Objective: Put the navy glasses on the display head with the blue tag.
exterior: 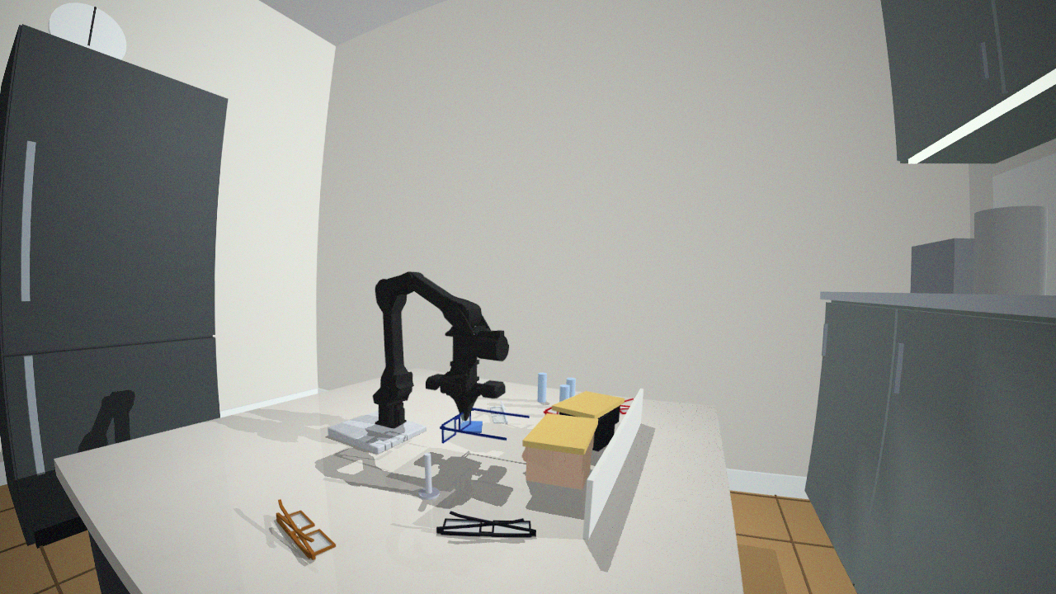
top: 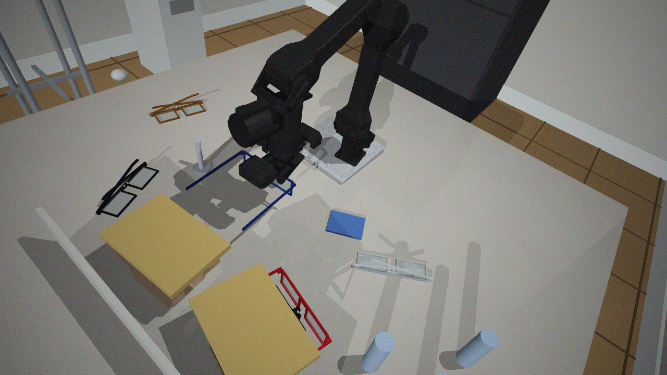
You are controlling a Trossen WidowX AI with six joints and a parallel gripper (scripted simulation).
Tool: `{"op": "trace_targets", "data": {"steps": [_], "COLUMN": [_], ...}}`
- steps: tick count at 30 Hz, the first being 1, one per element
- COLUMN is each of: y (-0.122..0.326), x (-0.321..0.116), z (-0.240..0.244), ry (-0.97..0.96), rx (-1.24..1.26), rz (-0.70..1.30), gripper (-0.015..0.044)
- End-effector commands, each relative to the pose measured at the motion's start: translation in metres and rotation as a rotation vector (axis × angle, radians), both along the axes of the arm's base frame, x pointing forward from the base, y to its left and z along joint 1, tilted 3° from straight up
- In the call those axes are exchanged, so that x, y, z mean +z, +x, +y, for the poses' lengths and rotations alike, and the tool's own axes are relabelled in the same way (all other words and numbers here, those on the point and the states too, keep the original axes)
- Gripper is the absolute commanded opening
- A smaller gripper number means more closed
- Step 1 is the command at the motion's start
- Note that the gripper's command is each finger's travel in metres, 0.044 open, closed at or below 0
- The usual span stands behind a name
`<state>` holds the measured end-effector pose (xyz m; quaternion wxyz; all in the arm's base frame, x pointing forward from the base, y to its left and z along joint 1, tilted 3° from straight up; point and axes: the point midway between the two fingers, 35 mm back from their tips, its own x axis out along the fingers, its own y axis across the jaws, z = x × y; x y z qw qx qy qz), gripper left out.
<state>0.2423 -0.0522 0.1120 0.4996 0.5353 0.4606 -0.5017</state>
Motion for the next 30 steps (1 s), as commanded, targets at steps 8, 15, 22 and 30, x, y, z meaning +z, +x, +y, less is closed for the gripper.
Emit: {"op": "trace_targets", "data": {"steps": [8, 15, 22, 30], "y": [0.000, 0.007, 0.016, 0.025], "x": [-0.009, -0.009, -0.008, -0.007], "z": [-0.001, -0.002, -0.002, -0.003], "ry": [-0.002, -0.002, -0.002, -0.002], "rx": [-0.002, -0.002, -0.002, -0.002], "rz": [0.004, 0.004, 0.003, 0.002], "gripper": [0.0000, 0.0000, 0.0000, 0.0000]}}
